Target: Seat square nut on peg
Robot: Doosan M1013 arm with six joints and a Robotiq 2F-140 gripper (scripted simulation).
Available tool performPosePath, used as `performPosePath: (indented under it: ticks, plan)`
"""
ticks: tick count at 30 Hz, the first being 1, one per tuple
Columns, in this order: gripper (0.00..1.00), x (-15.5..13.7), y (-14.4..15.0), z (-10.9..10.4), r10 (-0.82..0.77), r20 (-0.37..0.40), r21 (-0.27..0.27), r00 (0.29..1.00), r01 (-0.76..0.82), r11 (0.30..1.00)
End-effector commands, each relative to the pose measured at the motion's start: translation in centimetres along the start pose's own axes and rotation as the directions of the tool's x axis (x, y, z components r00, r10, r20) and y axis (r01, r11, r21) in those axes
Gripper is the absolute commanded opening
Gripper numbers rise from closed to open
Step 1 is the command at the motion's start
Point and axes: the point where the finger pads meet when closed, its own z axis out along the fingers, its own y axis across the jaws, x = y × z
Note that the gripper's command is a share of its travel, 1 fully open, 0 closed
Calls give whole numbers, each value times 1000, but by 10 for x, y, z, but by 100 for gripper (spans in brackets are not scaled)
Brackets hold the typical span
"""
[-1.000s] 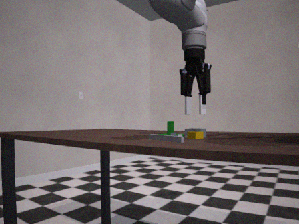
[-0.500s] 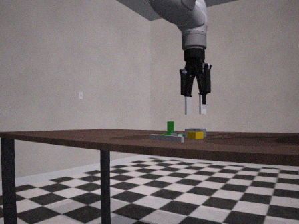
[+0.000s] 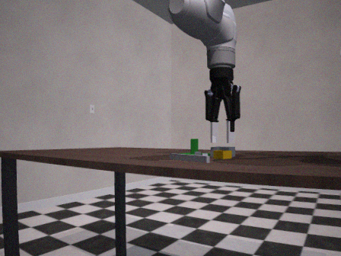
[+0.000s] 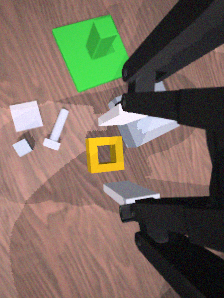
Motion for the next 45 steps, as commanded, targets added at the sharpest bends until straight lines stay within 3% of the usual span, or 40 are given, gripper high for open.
performPosePath:
  ticks: [1, 8, 16, 17, 45]
  plan:
    - [40, 0, 0, 12, 0, 0, 0, 1000, 0, 1000]
    - [40, 0, -1, 37, -1, 0, -1, 1000, 1, 1000]
    - [40, 0, -1, 42, -1, -1, -1, 1000, 1, 1000]
    - [0, 0, -1, 42, -1, -1, -1, 1000, 1, 1000]
    - [0, 0, -1, 37, -1, -1, -1, 1000, 1, 1000]
